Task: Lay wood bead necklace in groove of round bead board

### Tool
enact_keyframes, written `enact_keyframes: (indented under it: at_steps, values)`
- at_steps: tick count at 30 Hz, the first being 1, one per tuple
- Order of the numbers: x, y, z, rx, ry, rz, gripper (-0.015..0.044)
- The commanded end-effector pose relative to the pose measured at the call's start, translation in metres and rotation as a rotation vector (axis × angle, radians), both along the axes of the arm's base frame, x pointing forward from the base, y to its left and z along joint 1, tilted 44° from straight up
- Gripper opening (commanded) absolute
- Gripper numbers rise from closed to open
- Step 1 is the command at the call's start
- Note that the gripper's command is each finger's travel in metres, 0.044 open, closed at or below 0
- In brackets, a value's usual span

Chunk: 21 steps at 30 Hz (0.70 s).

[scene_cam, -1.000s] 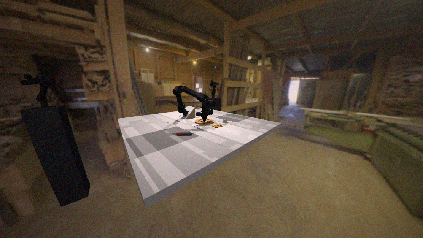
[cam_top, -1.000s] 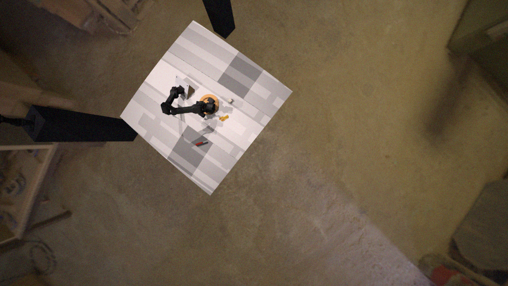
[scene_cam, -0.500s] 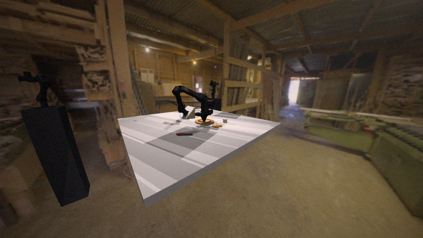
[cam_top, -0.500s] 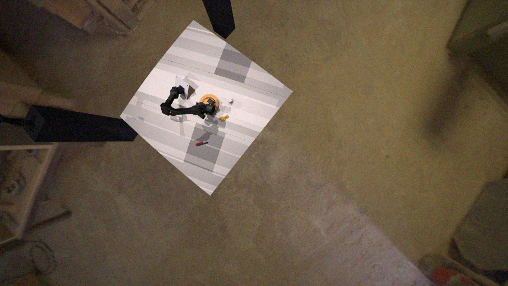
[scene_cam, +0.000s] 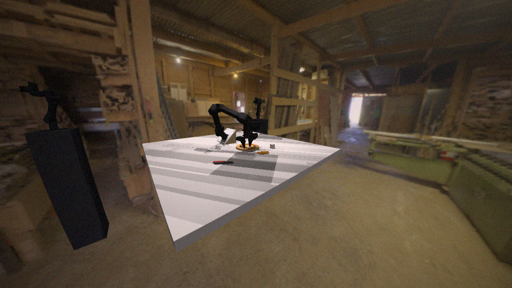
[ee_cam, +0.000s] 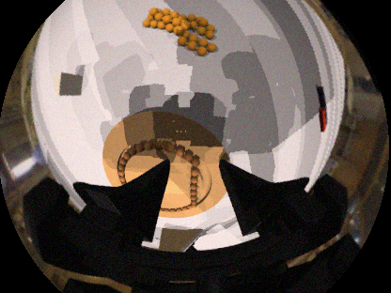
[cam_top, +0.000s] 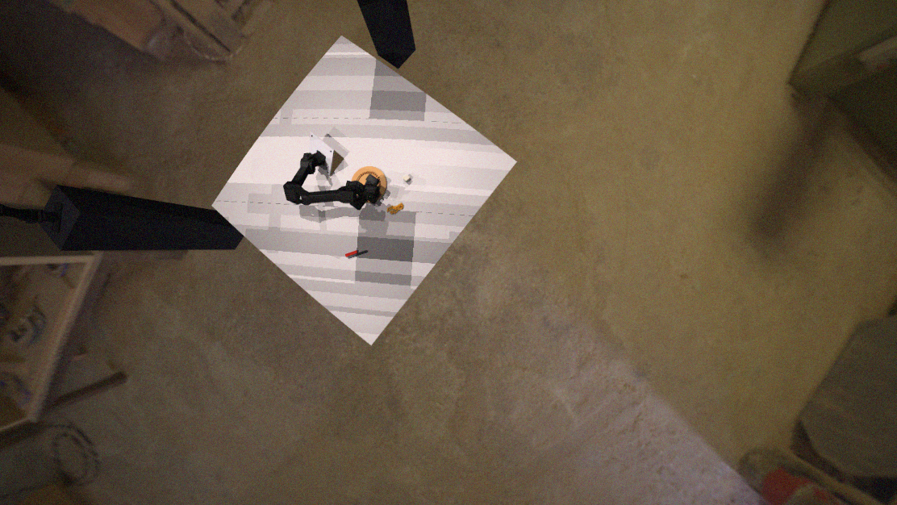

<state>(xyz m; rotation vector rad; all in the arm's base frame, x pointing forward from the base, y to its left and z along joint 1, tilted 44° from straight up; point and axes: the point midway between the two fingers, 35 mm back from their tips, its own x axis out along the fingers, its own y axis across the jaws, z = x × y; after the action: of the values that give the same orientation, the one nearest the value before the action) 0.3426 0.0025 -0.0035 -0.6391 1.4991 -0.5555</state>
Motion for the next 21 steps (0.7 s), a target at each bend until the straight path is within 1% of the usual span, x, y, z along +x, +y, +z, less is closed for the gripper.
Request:
enact_keyframes:
  at_steps: [1,4,21]
  values:
    - [-0.0001,0.0010,0.0016,-0.002,0.000,0.000,0.0368]
    - [-0.0009,0.0007,0.0017,-0.003,0.005,0.000,0.0440]
    - [-0.0009,0.0030,0.0040,-0.006,0.002,0.001,0.0440]
